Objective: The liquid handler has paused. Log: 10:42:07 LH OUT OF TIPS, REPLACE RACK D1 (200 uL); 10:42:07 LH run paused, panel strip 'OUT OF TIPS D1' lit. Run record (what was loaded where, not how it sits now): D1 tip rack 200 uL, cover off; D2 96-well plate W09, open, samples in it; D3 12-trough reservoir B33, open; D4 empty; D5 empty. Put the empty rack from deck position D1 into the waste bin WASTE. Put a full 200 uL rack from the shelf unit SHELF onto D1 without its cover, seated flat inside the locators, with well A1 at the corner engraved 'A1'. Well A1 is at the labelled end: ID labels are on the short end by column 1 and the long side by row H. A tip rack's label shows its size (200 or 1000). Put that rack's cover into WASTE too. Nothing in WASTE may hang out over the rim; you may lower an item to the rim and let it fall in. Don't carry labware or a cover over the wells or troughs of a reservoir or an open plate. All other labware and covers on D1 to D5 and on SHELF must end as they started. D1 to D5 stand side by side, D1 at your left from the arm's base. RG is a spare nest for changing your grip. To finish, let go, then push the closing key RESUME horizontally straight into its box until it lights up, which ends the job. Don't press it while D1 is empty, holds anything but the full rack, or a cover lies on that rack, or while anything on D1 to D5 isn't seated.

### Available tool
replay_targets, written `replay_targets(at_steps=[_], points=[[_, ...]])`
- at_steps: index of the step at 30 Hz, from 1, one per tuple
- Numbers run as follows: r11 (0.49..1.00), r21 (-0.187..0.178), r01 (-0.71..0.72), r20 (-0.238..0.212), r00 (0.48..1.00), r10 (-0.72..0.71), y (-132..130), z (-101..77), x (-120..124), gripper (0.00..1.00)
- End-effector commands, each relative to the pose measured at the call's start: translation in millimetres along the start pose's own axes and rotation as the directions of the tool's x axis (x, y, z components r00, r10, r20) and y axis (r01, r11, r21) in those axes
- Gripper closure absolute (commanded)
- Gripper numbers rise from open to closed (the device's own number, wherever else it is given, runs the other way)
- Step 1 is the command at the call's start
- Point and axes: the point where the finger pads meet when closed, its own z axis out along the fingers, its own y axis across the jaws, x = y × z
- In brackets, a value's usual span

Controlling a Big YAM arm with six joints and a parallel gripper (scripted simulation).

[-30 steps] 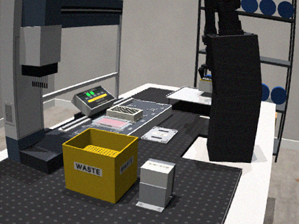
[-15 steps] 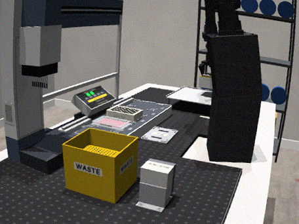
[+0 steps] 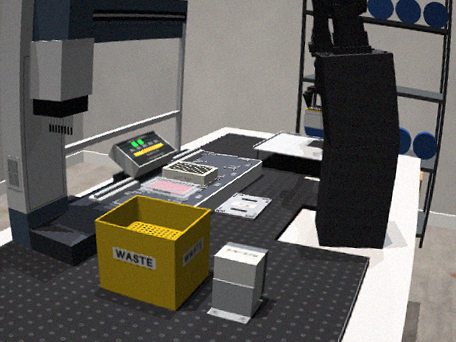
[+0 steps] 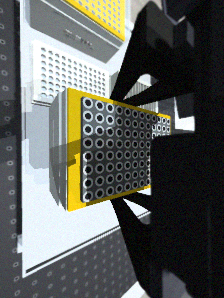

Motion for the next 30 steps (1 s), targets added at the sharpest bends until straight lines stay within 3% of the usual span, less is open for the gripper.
replay_targets(at_steps=[1,8,9,11,30], points=[[1.0,-0.008,0.004,0.025,1.0,-0.003,-3,-26.6,-13,1.0],[1.0,-0.007,0.006,0.024,1.0,-0.006,-1,-34.7,-12,1.0],[1.0,-0.013,0.012,0.042,0.999,-0.011,4,-41.2,-20,1.0],[1.0,-0.008,0.004,0.025,1.0,-0.004,-3,-40.0,-12,1.0],[1.0,-0.007,0.004,0.025,1.0,-0.003,-4,-68.2,-11,1.0]])
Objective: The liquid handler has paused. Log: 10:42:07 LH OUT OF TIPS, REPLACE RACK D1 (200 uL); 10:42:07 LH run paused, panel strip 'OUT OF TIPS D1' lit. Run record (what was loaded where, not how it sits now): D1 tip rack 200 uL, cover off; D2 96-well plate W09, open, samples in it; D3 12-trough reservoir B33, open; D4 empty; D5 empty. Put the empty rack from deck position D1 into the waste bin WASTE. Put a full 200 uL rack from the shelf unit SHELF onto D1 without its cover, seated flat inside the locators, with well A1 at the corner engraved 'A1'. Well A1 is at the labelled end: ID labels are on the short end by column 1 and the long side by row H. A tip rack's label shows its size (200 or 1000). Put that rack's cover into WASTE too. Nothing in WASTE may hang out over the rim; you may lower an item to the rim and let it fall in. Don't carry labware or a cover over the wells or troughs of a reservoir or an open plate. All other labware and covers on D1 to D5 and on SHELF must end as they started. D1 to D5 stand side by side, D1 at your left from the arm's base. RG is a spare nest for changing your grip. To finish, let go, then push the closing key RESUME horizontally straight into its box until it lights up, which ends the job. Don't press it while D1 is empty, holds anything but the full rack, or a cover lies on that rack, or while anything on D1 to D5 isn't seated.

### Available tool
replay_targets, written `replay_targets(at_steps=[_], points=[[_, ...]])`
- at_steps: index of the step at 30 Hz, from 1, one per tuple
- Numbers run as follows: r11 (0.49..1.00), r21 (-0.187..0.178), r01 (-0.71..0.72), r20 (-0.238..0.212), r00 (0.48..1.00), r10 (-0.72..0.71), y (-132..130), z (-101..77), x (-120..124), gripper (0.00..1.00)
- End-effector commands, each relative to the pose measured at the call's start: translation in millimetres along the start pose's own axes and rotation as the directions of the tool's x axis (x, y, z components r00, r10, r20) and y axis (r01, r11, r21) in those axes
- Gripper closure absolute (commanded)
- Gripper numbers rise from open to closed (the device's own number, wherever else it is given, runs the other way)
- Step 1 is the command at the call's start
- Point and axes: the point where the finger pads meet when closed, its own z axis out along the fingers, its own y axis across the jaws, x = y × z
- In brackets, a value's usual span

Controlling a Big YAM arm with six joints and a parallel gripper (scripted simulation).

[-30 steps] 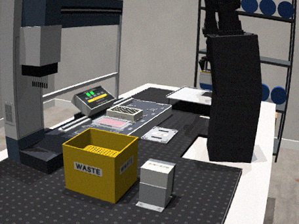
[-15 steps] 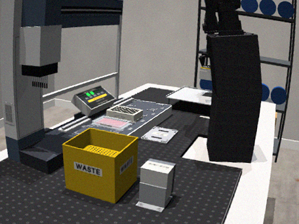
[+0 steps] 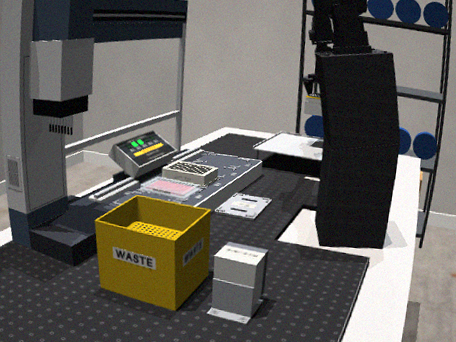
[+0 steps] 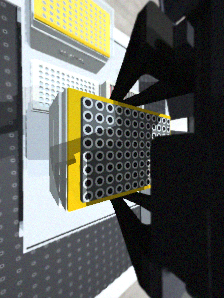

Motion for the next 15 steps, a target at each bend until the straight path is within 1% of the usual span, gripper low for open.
replay_targets(at_steps=[1,5,7,12,13,15], points=[[1.0,-0.007,0.003,0.025,1.0,-0.003,-4,-26.1,-12,1.0],[1.0,-0.006,0.002,0.022,1.0,-0.002,-5,-32.0,-10,1.0],[1.0,-0.008,0.007,0.029,1.0,-0.006,-1,-37.0,-13,1.0],[1.0,-0.006,0.006,0.022,1.0,-0.005,-3,-39.9,-9,1.0],[1.0,-0.013,0.009,0.044,0.999,-0.008,1,-48.3,-20,1.0],[1.0,-0.01,0.005,0.034,0.999,-0.004,-2,-48.8,-15,1.0]])
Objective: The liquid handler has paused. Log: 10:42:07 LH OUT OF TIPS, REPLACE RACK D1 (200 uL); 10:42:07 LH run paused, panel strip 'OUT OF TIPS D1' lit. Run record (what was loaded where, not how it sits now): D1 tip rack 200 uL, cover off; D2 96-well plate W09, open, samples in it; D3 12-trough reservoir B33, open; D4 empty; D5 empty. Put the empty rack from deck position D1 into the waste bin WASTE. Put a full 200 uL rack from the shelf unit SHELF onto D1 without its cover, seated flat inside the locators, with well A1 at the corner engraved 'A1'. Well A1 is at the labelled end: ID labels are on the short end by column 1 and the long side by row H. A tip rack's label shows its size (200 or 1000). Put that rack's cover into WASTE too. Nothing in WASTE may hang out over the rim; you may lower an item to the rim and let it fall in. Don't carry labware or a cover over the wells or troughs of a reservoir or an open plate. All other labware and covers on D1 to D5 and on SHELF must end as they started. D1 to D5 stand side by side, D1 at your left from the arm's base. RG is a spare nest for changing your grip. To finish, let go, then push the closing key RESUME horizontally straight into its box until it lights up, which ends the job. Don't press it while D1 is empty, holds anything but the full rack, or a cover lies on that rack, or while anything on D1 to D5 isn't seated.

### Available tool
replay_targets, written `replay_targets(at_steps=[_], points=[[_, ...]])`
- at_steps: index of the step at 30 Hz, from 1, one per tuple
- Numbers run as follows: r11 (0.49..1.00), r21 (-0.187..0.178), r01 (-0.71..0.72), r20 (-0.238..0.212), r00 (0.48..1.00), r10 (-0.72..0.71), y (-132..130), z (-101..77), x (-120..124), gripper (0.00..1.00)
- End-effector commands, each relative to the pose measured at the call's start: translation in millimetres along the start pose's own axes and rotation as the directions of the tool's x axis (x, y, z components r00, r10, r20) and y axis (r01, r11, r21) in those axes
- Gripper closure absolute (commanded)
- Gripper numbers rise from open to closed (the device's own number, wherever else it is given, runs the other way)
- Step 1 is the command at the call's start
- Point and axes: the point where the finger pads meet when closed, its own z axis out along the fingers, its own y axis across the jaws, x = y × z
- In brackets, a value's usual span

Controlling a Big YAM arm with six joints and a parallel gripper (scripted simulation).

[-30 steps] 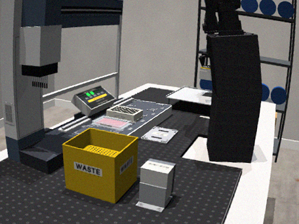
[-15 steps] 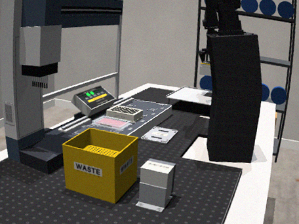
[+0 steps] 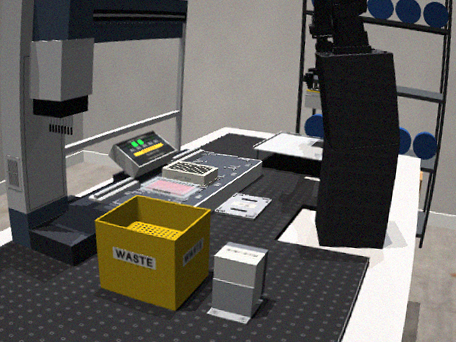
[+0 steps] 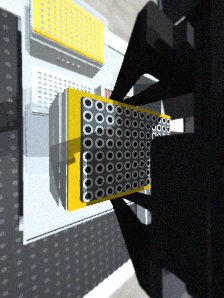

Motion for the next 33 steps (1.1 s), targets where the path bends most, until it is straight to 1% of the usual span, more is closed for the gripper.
replay_targets(at_steps=[1,4,6,9,12,16,19,23,25,31,32,33], points=[[1.0,-0.008,0.004,0.029,1.0,-0.003,-3,-27.0,-13,1.0],[1.0,-0.006,0.002,0.022,1.0,-0.002,-5,-30.0,-10,1.0],[1.0,-0.009,0.004,0.03,1.0,-0.003,-3,-35.7,-13,1.0],[1.0,-0.006,0.006,0.022,1.0,-0.006,-3,-37.9,-8,1.0],[1.0,-0.008,0.006,0.028,1.0,-0.005,-3,-45.0,-12,1.0],[1.0,-0.006,0.002,0.022,1.0,-0.002,-5,-46.6,-9,1.0],[1.0,-0.008,0.004,0.029,1.0,-0.003,-4,-53.7,-12,1.0],[1.0,-0.006,0.003,0.024,1.0,-0.002,-5,-58.7,-9,1.0],[1.0,-0.008,0.007,0.03,1.0,-0.006,-2,-63.9,-12,1.0],[1.0,-0.007,0.005,0.025,1.0,-0.005,-4,-68.9,-9,1.0],[1.0,-0.01,0.005,0.034,0.999,-0.005,-3,-73.5,-14,1.0],[1.0,-0.008,0.005,0.03,1.0,-0.004,-3,-70.9,-13,1.0]])
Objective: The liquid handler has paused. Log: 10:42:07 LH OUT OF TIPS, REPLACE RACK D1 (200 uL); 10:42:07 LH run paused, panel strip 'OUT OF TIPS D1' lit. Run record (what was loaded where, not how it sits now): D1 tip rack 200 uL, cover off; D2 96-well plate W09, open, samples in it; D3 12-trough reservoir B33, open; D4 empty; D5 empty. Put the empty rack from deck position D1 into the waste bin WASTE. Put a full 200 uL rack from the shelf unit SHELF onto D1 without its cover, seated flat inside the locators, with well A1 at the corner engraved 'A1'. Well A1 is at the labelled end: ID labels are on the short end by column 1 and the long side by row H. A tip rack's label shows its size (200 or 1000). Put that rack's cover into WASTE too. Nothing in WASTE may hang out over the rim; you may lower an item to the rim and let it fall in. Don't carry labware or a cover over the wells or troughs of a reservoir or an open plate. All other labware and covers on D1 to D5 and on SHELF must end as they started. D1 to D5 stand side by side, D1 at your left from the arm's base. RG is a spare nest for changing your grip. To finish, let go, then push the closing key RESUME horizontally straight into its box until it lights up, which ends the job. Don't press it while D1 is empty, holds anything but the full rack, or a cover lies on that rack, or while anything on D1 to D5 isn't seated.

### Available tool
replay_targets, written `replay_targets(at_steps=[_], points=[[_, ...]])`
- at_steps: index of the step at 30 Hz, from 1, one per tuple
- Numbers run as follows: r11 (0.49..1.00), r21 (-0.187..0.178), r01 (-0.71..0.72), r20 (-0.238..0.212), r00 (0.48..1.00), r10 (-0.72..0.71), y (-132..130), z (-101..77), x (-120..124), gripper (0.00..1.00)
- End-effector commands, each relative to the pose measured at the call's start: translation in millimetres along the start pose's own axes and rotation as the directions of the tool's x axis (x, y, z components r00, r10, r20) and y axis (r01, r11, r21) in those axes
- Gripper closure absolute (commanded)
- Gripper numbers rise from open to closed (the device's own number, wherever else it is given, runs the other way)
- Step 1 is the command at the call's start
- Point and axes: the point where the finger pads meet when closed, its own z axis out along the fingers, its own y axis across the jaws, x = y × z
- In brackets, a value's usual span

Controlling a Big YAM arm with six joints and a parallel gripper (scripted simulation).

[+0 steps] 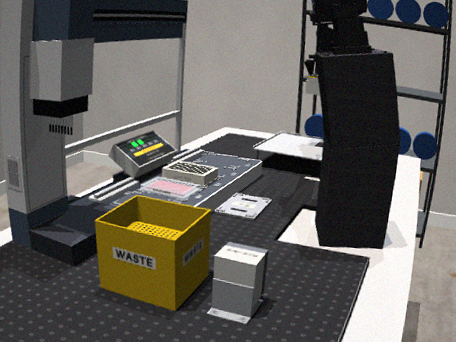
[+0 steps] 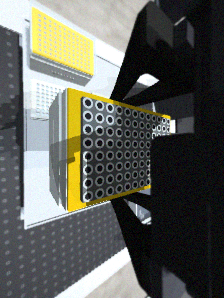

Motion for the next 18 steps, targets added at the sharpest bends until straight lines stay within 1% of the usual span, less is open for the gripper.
replay_targets(at_steps=[1,3,18], points=[[1.0,-0.003,0.002,0.012,1.0,-0.002,-6.4,-11.6,-8.4,1.0],[1.0,0.0,0.001,0.004,1.0,-0.001,-7.2,-6.2,-6.2,1.0],[1.0,0.0,0.002,0.004,1.0,-0.002,-6.6,-6.1,-6.1,1.0]])
